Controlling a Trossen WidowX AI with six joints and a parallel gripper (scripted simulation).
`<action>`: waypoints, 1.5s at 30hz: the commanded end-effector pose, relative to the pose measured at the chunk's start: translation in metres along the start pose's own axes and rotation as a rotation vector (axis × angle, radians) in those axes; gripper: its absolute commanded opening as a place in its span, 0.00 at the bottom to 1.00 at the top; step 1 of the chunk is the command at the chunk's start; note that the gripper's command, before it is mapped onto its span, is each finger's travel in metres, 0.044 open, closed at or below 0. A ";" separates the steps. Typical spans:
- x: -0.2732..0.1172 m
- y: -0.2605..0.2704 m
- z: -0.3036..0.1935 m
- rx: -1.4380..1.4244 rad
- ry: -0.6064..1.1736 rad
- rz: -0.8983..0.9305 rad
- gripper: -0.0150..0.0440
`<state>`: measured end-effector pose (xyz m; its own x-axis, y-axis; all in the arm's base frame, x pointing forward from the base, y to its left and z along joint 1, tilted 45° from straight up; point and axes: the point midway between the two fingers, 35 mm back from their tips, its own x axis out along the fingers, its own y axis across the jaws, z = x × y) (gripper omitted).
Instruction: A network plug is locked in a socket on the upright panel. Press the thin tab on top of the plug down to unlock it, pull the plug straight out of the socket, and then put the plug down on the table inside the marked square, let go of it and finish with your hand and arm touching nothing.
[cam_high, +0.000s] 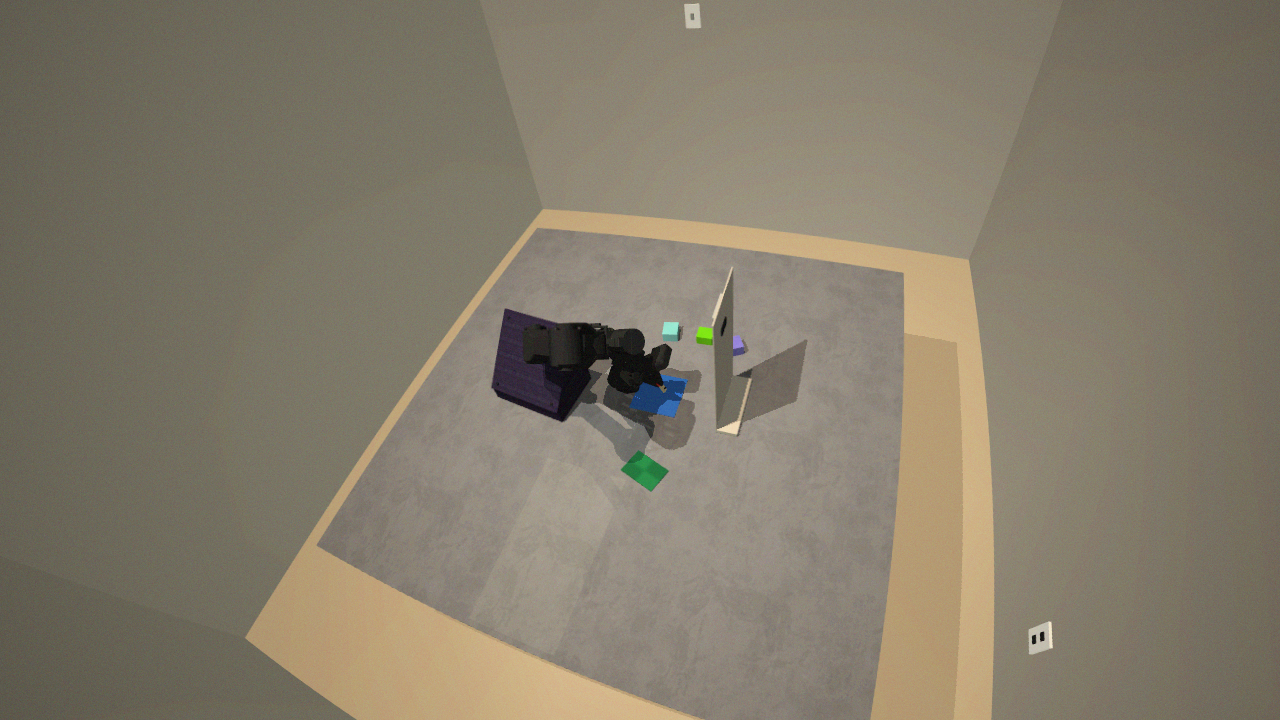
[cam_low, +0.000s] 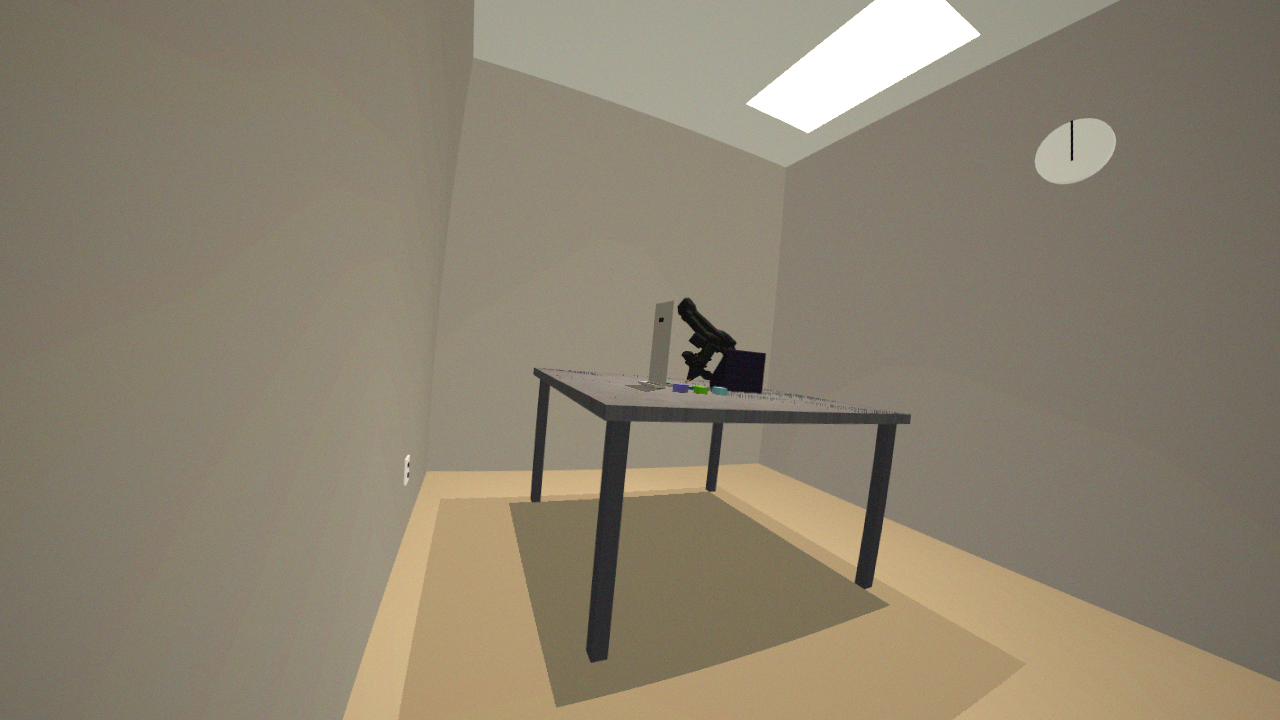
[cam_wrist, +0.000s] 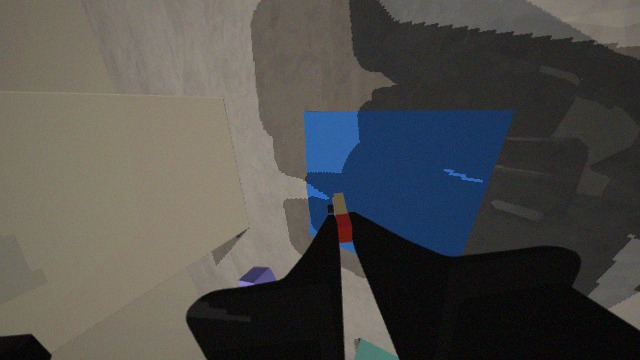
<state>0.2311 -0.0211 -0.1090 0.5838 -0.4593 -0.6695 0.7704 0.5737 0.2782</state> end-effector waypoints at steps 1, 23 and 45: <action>0.002 -0.003 0.000 -0.003 0.002 -0.003 0.25; 0.010 -0.012 0.001 -0.005 -0.003 -0.001 0.25; 0.012 -0.012 0.002 -0.004 -0.005 0.000 0.39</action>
<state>0.2289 -0.0352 -0.1187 0.5847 -0.4624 -0.6665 0.7694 0.5765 0.2750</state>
